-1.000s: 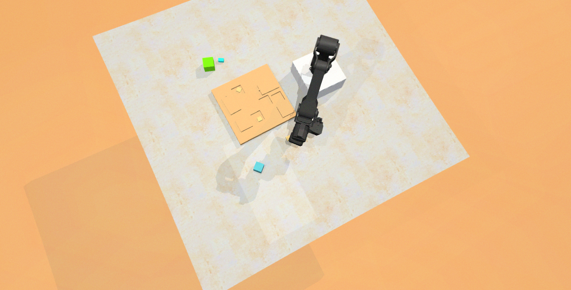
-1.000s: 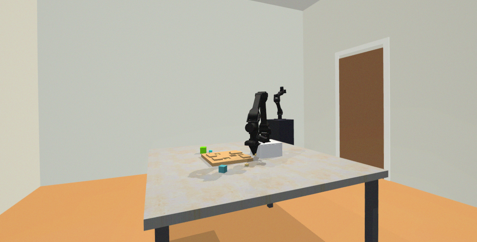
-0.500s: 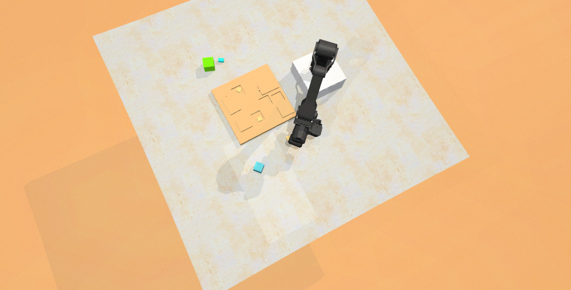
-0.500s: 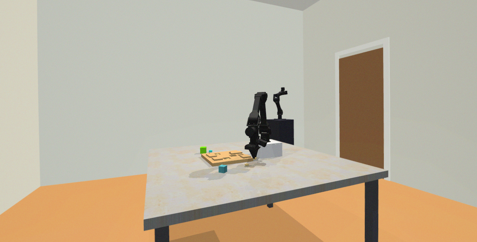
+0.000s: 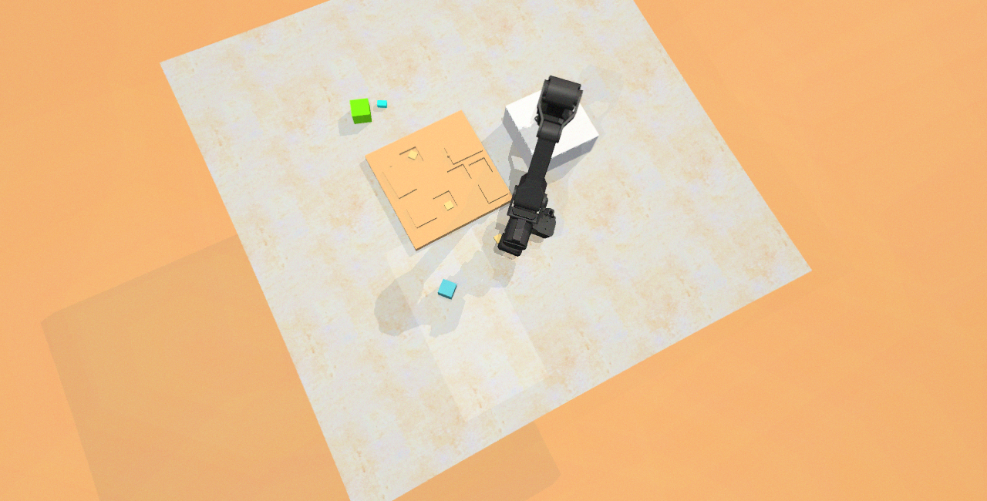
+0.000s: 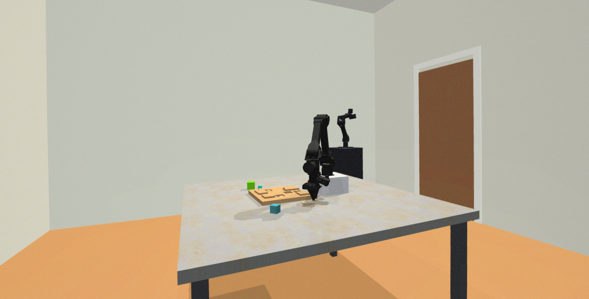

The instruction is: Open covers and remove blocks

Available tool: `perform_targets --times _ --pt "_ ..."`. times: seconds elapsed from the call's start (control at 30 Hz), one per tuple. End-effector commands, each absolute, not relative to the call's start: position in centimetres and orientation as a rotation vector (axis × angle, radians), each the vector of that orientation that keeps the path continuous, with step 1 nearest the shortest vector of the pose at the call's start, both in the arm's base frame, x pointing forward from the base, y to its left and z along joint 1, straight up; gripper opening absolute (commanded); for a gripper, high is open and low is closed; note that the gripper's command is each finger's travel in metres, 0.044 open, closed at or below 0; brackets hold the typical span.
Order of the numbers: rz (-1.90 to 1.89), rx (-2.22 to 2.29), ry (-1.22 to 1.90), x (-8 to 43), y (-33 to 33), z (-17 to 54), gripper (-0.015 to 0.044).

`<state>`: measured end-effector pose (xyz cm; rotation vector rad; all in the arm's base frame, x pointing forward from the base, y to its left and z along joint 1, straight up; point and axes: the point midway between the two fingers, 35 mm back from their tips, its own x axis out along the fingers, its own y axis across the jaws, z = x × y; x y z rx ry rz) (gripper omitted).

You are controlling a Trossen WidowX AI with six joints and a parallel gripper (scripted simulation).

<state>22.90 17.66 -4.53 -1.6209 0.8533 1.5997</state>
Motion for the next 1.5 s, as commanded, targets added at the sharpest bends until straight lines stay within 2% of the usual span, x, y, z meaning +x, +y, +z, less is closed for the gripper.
perform_targets --times 0.0,0.23,0.7,1.47 --pt "1.600 -1.618 0.860 22.7 17.5 -5.4 0.0080" --pt "1.600 -1.618 0.860 22.6 17.5 -6.1 0.0080" --pt "1.601 -1.621 0.856 22.7 17.5 -5.5 0.0440" --pt "1.600 -1.618 0.859 22.5 17.4 1.7 0.0440"
